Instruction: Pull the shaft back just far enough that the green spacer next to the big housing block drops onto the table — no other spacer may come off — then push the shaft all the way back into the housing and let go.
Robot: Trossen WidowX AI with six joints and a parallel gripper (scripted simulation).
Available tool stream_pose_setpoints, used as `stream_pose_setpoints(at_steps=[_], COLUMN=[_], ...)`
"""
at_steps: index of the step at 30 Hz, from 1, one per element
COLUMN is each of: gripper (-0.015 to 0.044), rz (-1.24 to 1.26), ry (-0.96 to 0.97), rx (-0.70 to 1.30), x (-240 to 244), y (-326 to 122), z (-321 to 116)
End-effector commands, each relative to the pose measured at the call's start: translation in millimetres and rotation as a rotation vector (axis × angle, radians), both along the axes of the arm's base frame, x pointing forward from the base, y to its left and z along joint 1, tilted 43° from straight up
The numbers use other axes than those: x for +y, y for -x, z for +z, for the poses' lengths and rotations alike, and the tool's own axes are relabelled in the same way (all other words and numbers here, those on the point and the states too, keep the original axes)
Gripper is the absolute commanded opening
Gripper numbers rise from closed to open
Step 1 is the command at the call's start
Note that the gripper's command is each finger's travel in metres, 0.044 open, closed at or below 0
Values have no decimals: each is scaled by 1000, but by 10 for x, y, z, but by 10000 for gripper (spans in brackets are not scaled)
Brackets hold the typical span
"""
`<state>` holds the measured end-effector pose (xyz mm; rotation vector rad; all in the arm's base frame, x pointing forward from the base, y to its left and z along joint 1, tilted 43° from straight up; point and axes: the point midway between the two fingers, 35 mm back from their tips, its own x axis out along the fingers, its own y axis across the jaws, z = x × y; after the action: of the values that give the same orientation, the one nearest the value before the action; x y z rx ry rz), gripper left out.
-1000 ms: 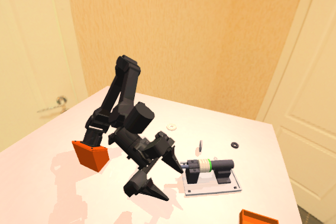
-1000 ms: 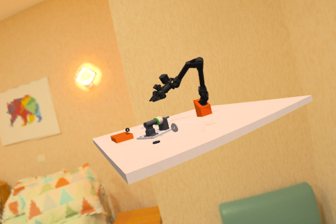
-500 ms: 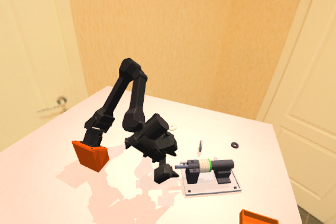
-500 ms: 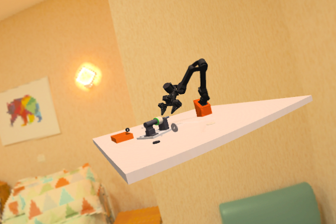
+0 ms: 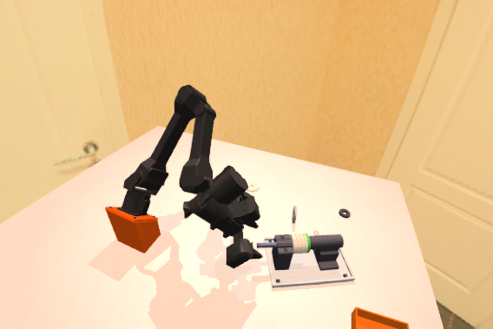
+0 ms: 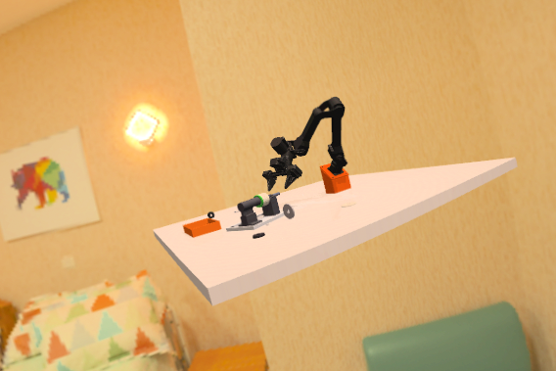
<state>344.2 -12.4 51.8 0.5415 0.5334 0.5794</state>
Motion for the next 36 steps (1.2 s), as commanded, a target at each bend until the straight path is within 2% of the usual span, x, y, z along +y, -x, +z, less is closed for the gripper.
stream_pose_setpoints(at_steps=[1, 36], gripper=[440, 440], rz=[4, 5], ry=[-1, -1], rx=[-4, -4], x=[6, -1], y=[3, 31], z=[8, -1])
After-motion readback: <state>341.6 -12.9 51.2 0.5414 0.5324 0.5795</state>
